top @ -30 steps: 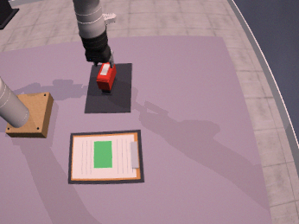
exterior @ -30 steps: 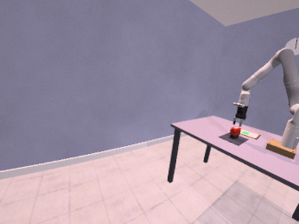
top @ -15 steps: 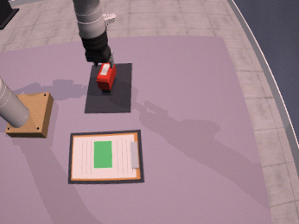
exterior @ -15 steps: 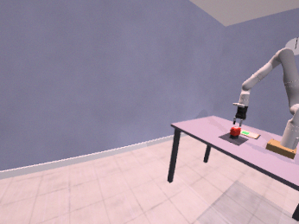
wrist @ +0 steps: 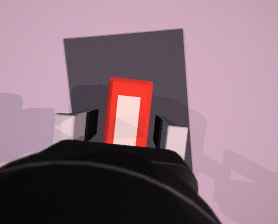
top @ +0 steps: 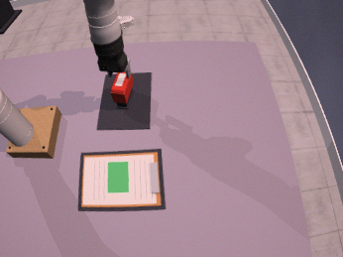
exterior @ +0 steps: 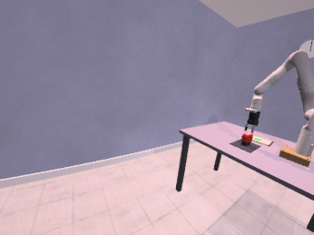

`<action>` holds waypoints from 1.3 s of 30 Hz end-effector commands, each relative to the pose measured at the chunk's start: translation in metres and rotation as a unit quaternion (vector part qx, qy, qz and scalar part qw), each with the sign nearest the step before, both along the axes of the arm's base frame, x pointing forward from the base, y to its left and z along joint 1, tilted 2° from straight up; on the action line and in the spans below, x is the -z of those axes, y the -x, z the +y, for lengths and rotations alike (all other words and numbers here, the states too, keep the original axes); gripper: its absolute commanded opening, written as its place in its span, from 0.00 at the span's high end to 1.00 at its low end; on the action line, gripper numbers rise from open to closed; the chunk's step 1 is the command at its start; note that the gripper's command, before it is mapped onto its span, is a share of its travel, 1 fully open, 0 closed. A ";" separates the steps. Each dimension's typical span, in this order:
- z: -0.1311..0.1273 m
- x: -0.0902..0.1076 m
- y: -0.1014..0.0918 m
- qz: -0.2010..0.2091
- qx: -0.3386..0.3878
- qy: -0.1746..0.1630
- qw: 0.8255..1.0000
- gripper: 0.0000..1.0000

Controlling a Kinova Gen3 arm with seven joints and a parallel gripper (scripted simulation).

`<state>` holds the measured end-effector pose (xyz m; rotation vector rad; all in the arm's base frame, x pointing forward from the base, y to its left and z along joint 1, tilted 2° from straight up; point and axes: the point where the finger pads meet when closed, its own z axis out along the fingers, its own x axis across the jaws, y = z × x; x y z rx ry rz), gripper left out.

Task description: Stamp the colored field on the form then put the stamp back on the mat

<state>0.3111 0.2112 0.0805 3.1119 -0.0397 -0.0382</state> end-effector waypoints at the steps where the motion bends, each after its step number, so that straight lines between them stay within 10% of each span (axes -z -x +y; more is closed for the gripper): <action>1: 0.001 0.002 0.000 -0.001 0.001 -0.002 1.000 0.00; 39: 0.001 0.006 0.000 -0.001 0.001 -0.002 1.000 0.00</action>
